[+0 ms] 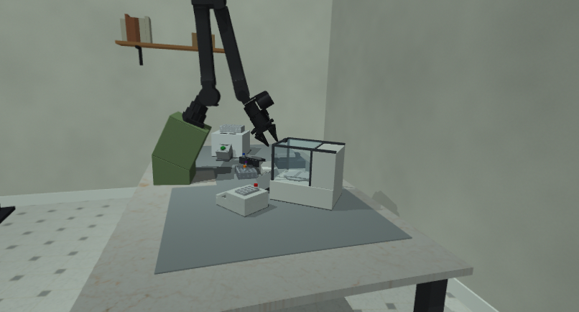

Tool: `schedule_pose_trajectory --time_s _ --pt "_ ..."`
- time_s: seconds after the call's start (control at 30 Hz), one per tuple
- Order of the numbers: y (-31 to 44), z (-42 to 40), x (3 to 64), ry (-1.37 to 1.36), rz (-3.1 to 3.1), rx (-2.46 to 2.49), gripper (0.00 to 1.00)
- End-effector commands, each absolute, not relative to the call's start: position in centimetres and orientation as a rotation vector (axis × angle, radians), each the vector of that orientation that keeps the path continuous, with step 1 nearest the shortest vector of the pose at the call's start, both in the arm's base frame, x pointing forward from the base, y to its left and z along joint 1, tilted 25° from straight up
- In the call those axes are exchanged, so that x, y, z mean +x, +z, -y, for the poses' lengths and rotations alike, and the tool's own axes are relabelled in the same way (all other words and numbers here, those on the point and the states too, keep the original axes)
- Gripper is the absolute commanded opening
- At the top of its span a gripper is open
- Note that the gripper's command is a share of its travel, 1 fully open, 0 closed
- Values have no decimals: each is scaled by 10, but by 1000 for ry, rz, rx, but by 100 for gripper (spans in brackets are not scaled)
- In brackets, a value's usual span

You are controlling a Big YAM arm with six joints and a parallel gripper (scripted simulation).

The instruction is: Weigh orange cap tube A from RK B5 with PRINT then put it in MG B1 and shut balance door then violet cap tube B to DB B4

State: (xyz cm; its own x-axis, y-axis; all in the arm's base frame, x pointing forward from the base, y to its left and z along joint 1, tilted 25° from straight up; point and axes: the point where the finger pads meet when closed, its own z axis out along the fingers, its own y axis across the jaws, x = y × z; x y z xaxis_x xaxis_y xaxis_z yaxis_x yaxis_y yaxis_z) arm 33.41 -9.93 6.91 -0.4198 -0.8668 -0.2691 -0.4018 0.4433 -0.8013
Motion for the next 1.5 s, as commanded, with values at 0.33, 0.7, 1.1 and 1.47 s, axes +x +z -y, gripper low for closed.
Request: schedule_pose_trajectory --time_s 0.33,0.7,1.1,1.47 --pt "164 100 318 -916 -1947 -1031 36" --pt "211 93 296 -922 -1941 -1028 36" --pt "217 101 291 -887 -1991 -1044 30" --pt "212 184 287 -731 -2202 -1076 30"
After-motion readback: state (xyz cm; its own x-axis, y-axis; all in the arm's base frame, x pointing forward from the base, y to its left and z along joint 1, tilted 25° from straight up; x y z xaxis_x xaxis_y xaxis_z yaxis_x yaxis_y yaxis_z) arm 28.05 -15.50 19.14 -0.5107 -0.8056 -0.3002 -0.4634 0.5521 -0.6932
